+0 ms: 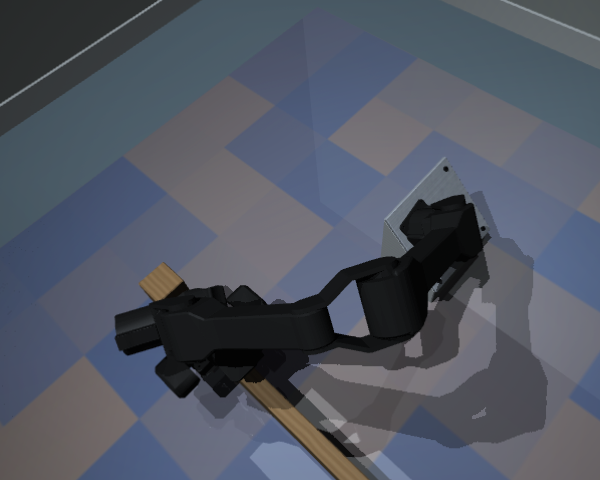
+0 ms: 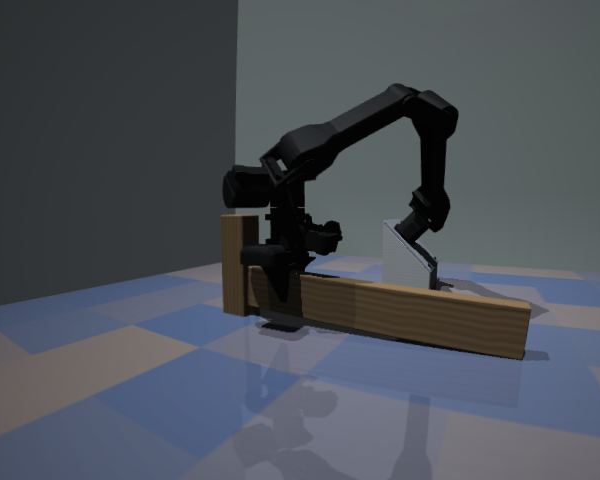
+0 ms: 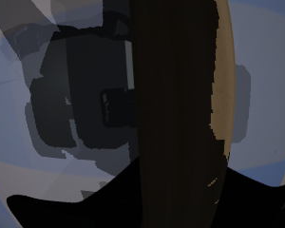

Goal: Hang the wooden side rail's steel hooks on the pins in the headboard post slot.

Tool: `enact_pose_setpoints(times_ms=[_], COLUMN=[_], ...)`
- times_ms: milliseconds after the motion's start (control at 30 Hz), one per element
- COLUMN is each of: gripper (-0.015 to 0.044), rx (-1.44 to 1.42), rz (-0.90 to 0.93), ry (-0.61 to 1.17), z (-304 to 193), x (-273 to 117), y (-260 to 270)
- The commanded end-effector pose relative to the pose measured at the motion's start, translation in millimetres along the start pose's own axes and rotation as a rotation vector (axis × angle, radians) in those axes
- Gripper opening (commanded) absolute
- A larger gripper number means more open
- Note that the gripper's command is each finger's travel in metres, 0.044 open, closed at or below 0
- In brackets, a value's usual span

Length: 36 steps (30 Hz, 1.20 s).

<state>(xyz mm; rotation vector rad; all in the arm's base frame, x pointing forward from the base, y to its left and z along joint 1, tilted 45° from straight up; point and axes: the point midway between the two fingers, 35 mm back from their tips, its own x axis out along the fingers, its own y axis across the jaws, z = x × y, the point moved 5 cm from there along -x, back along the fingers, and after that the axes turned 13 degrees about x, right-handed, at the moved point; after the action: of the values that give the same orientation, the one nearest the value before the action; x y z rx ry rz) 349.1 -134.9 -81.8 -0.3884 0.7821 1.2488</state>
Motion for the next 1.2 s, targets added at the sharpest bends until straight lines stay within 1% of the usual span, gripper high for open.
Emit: enact_pose_setpoints(times_ms=[0, 1167], gripper=[0.0000, 0.0000], rx=[0.006, 0.006], rz=[-0.007, -0.007], ry=[0.005, 0.004], z=[-2.7, -2.7], x=[-1.5, 4.2], y=[-0.3, -0.3])
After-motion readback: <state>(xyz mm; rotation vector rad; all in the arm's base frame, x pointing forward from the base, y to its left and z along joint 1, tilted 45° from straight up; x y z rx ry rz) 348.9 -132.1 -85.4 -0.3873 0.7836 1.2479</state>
